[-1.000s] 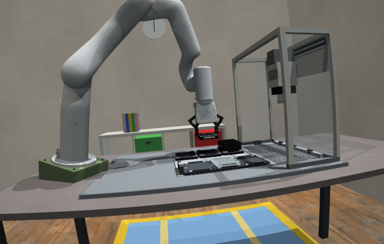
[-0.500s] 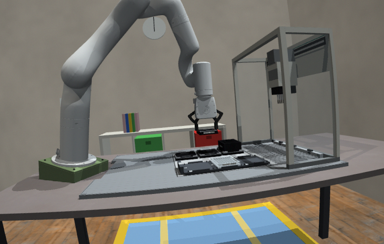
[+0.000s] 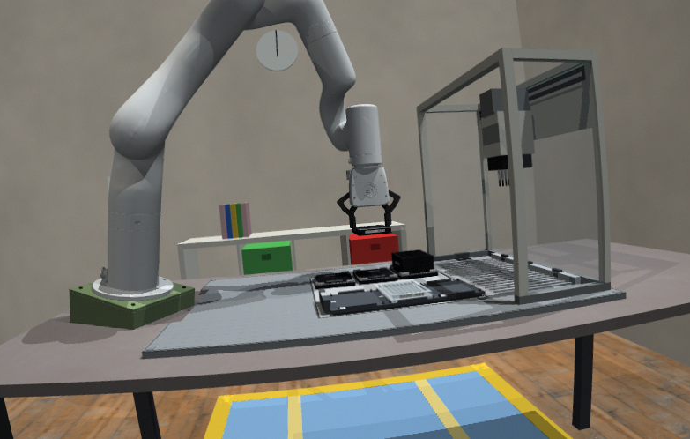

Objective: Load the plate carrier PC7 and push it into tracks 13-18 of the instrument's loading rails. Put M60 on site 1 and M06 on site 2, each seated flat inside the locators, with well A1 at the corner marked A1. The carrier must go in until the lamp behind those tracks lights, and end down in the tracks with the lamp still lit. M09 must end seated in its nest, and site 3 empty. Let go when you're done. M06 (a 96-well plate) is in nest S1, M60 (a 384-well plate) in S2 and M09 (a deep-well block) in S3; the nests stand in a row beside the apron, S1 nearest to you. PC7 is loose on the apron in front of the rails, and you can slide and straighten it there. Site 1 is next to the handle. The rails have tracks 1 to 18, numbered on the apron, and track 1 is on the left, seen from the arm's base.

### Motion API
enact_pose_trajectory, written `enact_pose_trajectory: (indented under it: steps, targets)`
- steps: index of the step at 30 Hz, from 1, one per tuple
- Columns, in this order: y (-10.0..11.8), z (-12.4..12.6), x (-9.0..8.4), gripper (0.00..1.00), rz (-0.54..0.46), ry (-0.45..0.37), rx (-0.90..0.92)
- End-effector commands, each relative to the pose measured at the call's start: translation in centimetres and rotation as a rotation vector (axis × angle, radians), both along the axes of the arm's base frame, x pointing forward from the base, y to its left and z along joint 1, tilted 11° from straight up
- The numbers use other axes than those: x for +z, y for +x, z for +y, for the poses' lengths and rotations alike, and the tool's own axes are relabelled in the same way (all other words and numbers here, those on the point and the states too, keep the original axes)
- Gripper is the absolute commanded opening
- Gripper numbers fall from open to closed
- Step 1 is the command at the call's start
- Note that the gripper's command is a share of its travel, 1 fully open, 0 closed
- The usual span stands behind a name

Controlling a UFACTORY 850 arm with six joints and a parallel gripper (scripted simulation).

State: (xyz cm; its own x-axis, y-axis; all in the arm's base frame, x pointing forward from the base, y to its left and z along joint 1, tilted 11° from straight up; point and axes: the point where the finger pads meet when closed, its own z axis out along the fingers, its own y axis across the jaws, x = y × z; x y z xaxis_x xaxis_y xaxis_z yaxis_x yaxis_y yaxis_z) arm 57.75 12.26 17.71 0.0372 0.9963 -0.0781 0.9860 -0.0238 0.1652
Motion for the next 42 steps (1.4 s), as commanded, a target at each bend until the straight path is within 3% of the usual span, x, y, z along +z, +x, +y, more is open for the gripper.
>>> enact_pose_trajectory:
  steps: [1,10,42]
  targets:
    - [0.0,0.0,0.2,0.0,-0.002,0.001,0.0]
    - [-0.6,-1.9,0.2,0.0,0.002,-0.006,0.038]
    - [-5.7,-16.0,0.5,0.0,0.002,-0.006,0.038]
